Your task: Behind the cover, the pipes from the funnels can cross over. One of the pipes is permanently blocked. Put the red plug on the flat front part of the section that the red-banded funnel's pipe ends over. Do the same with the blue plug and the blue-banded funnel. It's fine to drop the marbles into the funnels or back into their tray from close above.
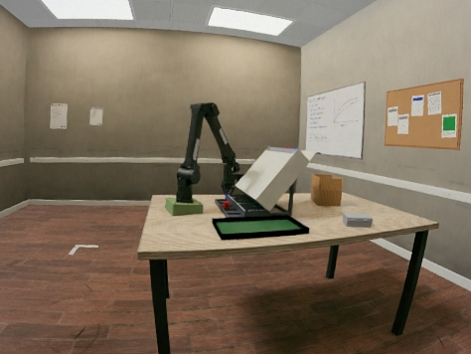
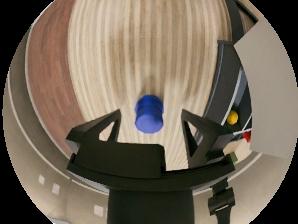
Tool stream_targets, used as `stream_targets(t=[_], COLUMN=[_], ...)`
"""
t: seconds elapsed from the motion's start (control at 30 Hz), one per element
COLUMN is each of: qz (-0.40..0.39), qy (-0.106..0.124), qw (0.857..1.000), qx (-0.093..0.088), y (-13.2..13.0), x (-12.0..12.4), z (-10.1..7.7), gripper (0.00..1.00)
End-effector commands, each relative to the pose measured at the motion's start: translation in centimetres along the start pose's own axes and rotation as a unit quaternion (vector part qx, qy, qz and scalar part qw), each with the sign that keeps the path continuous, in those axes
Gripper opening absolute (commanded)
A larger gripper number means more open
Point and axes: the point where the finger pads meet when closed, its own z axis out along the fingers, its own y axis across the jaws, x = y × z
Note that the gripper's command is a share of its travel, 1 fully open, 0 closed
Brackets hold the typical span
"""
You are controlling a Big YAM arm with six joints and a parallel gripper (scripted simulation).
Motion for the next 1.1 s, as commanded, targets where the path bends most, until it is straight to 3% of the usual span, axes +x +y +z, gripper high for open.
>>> stream_targets(t=[0.0,1.07], qz=[0.001,0.001], qy=[-0.012,-0.012], qw=[1.0,1.0], qx=[-0.009,-0.009], y=[0.45,0.76], x=[-1.51,-1.8], z=[-0.63,-0.97], gripper=[0.87,0.87])
